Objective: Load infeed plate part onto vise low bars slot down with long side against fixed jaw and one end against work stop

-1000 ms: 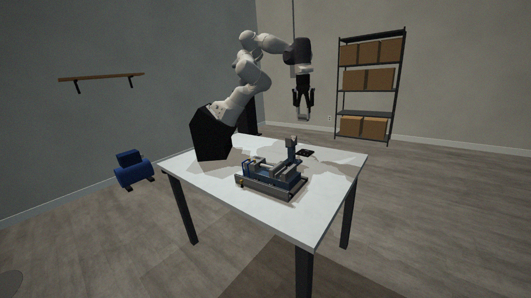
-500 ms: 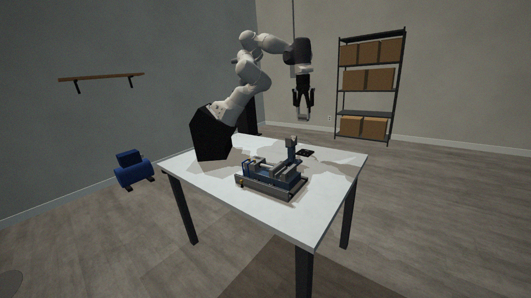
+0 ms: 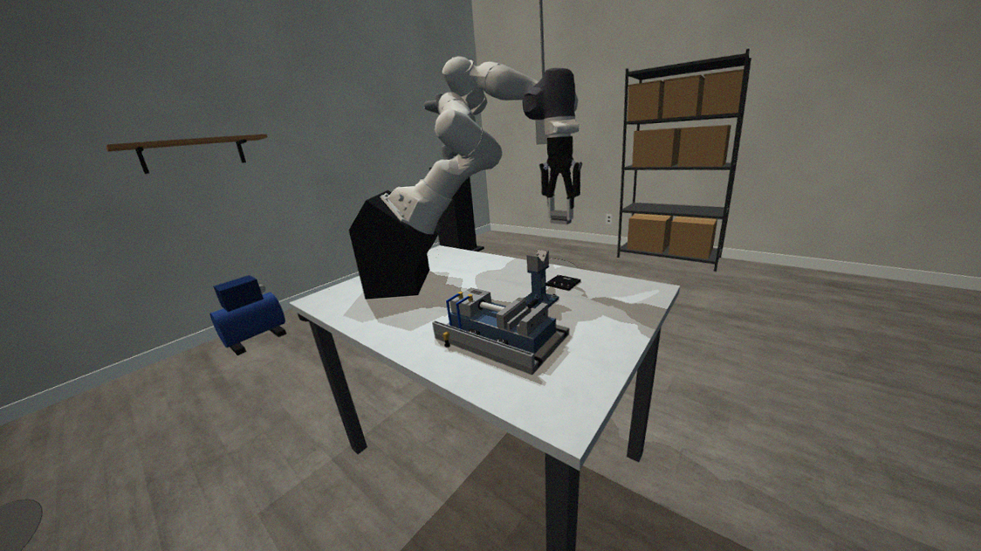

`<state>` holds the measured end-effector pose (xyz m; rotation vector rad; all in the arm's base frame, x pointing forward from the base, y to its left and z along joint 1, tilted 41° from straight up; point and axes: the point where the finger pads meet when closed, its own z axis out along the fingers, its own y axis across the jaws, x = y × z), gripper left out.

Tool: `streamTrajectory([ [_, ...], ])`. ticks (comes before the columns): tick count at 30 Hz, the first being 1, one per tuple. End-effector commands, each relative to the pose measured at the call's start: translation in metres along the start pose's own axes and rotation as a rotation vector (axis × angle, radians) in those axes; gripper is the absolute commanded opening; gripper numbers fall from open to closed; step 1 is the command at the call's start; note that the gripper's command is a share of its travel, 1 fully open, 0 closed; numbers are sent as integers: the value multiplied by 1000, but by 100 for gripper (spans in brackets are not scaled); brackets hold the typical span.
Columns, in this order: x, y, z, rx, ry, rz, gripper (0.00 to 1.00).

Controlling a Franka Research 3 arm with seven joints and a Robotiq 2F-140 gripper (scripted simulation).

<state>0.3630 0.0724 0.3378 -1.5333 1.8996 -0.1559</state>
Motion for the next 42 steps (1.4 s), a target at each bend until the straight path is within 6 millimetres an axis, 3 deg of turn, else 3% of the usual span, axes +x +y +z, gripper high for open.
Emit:
streamTrajectory([
  [1,1,0,-1,-4,3,31,0],
  [28,27,-8,-16,-23,41,338,0],
  [42,52,-14,-33,-32,76,655,0],
])
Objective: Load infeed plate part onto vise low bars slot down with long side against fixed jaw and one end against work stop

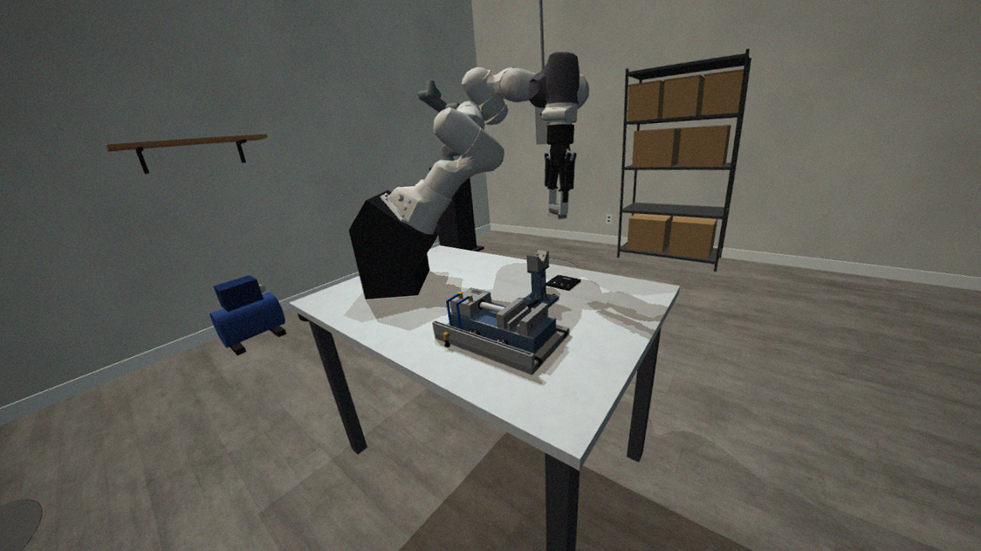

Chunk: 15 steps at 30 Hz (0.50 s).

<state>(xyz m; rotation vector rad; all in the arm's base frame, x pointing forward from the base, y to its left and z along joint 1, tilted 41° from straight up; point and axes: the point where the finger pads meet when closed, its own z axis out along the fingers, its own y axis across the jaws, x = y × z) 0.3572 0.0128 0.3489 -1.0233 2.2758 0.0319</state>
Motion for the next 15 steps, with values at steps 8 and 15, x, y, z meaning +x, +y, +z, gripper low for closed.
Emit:
streamTrajectory([
  [8,12,-3,-9,-23,26,274,0],
  [15,21,-9,-18,-25,39,431,0],
])
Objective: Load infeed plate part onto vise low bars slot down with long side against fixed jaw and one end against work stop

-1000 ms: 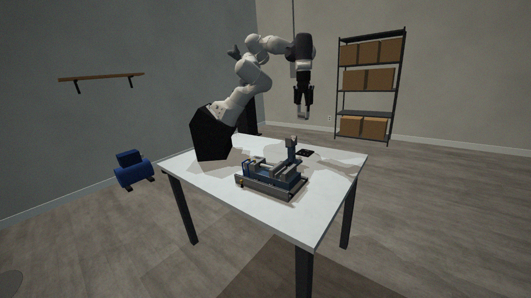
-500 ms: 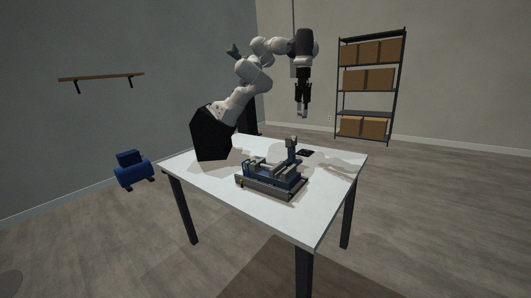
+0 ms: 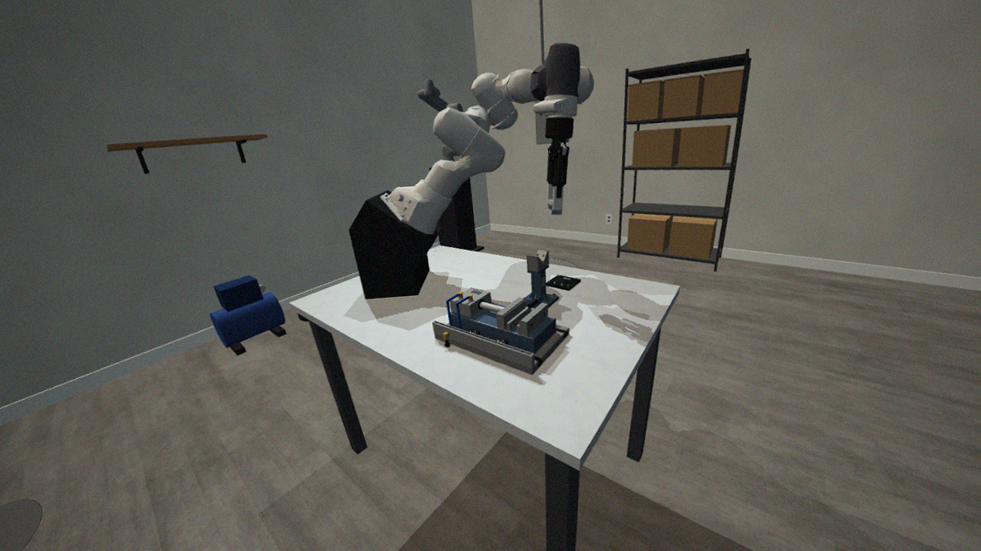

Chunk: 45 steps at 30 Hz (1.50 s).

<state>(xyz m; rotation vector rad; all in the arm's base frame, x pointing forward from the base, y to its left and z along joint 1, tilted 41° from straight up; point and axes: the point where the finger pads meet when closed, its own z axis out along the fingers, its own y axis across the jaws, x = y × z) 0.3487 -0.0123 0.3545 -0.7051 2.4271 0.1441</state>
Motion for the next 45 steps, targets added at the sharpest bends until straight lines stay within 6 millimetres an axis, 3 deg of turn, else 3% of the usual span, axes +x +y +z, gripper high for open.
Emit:
streamTrajectory([
  [1,5,1,-4,-18,17,172,0],
  [45,43,-32,-59,-24,49,994,0],
])
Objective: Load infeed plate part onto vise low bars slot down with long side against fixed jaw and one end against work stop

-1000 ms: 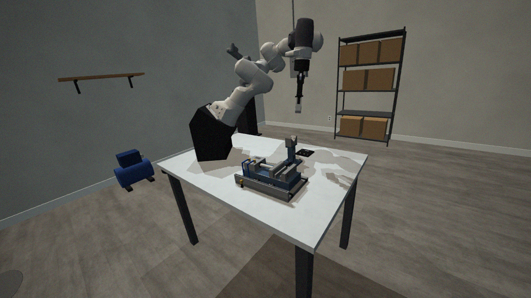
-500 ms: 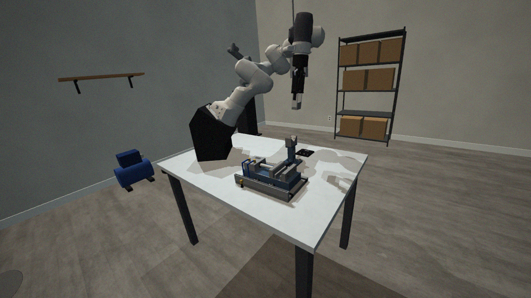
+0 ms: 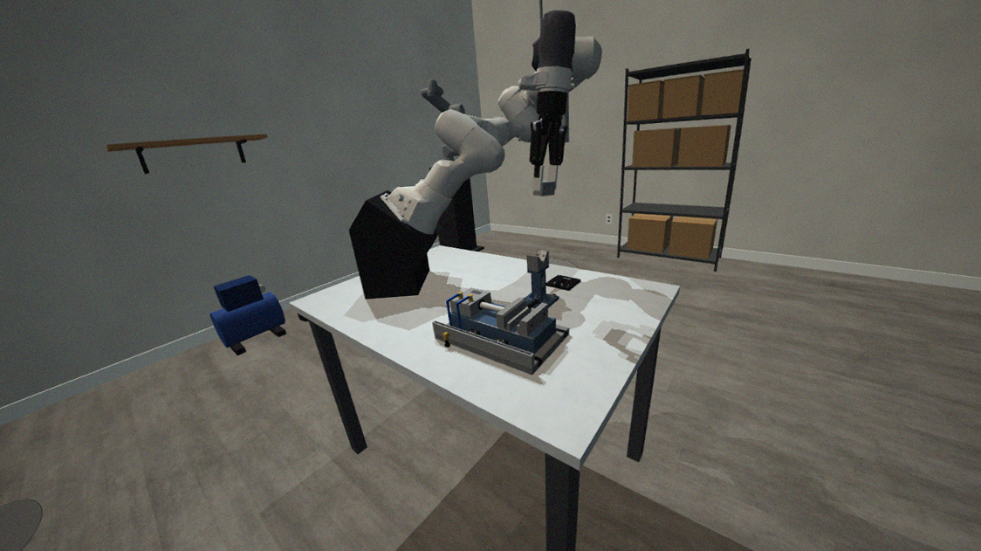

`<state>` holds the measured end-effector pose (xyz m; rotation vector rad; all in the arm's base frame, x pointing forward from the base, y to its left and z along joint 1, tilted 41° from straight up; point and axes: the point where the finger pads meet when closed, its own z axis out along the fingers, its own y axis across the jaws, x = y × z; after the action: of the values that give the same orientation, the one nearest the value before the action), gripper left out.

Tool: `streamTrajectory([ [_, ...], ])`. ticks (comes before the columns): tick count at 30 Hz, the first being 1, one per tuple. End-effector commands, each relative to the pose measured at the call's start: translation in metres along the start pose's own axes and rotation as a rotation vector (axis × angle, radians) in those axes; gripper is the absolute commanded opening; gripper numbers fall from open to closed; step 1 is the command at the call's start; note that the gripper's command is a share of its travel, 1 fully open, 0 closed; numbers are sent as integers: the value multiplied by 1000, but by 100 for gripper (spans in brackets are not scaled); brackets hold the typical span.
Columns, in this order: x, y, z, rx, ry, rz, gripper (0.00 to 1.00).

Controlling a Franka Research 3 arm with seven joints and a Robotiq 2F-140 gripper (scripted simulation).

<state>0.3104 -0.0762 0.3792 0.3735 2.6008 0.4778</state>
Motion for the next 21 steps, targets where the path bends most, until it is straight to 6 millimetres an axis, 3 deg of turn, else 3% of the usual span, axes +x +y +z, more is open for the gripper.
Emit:
streamTrajectory([
  [1,5,0,-5,-11,17,172,0],
  [21,10,-16,-33,-28,17,547,0],
])
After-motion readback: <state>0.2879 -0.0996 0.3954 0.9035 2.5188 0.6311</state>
